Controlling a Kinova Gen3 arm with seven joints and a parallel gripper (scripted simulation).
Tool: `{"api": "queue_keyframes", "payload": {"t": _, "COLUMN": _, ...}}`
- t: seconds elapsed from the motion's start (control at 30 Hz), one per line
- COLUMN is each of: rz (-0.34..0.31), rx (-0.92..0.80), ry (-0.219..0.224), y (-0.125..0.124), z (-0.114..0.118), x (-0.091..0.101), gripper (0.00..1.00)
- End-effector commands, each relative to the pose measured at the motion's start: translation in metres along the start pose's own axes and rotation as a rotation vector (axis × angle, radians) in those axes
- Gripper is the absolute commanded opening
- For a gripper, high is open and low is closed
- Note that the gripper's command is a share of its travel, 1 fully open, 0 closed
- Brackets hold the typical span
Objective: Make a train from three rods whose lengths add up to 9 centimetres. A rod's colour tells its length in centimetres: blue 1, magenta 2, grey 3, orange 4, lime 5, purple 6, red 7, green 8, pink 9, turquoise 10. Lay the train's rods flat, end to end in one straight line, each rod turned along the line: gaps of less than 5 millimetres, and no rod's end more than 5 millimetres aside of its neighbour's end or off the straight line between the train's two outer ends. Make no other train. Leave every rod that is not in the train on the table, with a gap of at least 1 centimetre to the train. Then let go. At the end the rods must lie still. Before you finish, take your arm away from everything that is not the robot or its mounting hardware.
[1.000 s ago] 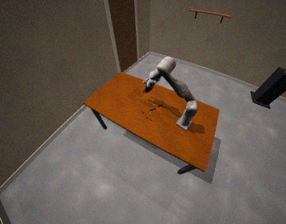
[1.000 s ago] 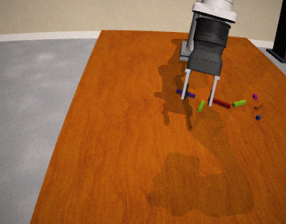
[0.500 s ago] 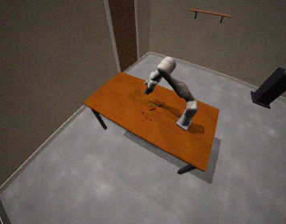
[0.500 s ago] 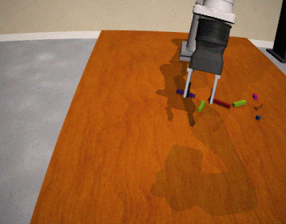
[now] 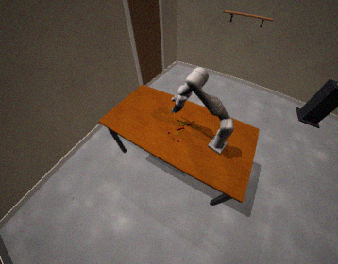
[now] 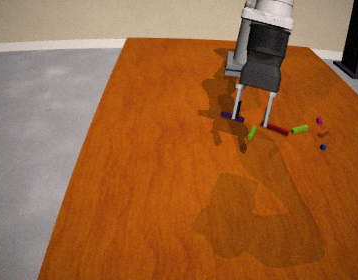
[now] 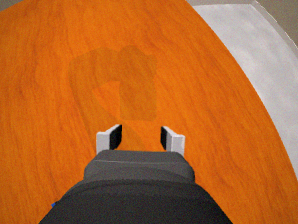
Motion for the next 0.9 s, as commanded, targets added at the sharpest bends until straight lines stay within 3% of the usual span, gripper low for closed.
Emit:
{"api": "queue_keyframes", "payload": {"t": 0.0, "rz": 0.002, "rx": 0.003, "ry": -0.002, "y": 0.0, "z": -0.002, "x": 0.001, "gripper": 1.0}}
{"api": "queue_keyframes", "payload": {"t": 0.87, "rz": -0.082, "rx": -0.09, "ry": -0.011, "y": 0.045, "z": -0.008, "x": 0.005, "gripper": 1.0}}
Point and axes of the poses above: the point where the finger pads meet when closed, its own x axis back along the fingers, its own z axis across the jaws, y = z × x, the point moved 2 cm from there along x, back along the fingers, and after that the axes turned 9 degrees about x, right-handed, at the moved point
